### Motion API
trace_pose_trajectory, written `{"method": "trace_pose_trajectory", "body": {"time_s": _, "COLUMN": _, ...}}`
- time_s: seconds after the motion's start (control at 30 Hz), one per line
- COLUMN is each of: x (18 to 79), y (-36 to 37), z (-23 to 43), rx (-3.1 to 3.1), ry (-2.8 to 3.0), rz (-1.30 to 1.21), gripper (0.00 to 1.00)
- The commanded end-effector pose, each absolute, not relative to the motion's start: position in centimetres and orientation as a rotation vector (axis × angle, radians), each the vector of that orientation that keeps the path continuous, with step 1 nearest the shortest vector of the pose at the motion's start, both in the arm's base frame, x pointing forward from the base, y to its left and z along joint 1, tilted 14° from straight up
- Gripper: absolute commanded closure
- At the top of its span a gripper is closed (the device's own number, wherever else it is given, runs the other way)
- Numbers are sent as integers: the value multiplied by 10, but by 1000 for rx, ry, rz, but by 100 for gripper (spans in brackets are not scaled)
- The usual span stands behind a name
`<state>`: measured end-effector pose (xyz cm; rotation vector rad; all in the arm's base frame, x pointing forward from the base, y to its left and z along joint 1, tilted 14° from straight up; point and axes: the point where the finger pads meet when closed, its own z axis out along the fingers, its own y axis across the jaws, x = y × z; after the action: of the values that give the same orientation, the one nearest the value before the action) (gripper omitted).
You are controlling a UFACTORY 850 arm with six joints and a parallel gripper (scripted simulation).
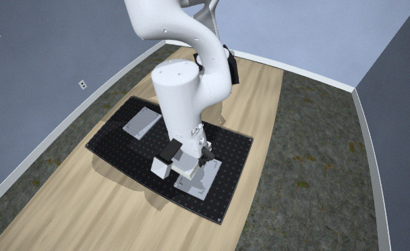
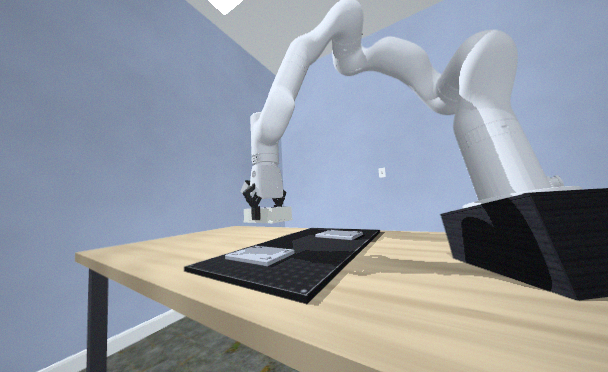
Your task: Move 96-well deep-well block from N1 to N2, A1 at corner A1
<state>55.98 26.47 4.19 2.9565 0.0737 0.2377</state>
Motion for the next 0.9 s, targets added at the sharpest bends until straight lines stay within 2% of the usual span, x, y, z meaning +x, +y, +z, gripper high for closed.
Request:
{"method": "trace_pose_trajectory", "body": {"time_s": 0.0, "x": 558, "y": 249, "z": 45, "rx": 2957, "ry": 71, "rz": 244, "gripper": 100}}
{"method": "trace_pose_trajectory", "body": {"time_s": 0.87, "x": 545, "y": 171, "z": 57, "rx": 2957, "ry": 71, "rz": 244, "gripper": 100}}
